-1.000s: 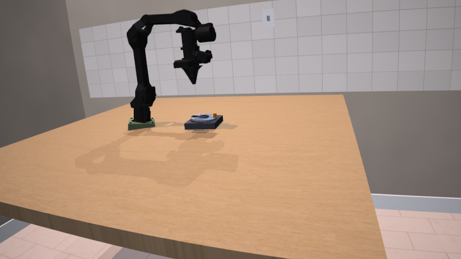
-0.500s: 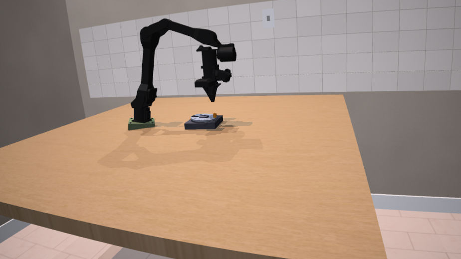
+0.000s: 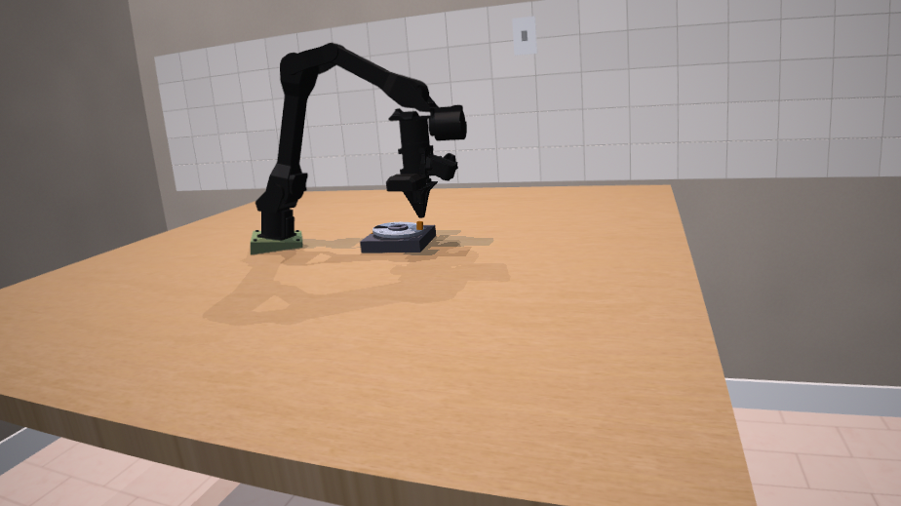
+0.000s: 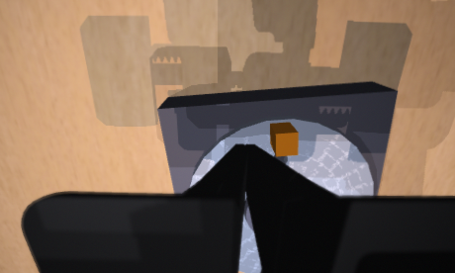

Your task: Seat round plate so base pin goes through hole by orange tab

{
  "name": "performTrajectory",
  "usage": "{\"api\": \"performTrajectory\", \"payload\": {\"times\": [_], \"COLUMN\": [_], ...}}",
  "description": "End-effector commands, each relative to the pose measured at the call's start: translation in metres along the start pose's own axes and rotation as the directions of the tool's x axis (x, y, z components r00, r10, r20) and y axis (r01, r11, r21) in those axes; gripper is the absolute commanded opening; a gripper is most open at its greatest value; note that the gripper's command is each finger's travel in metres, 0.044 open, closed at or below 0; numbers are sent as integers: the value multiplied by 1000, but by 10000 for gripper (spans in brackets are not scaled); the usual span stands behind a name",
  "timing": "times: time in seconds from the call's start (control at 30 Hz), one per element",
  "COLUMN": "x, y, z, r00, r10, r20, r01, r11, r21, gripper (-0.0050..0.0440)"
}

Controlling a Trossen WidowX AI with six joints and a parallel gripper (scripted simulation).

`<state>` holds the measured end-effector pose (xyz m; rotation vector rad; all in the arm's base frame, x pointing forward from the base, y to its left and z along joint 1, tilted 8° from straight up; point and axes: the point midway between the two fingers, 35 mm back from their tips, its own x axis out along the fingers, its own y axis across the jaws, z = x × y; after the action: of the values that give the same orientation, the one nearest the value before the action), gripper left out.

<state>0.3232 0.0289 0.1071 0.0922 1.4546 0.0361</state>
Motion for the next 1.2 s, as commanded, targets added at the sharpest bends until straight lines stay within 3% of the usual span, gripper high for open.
{"api": "performTrajectory", "payload": {"times": [0.0,1.17], "x": [12,7], "y": [0,1], "z": [1,5], "r00": [1000,1000], "r10": [-4,1], "r20": [6,28], "r01": [4,-1], "r11": [1000,1000], "r21": [-1,-3], "gripper": [-50,-50]}}
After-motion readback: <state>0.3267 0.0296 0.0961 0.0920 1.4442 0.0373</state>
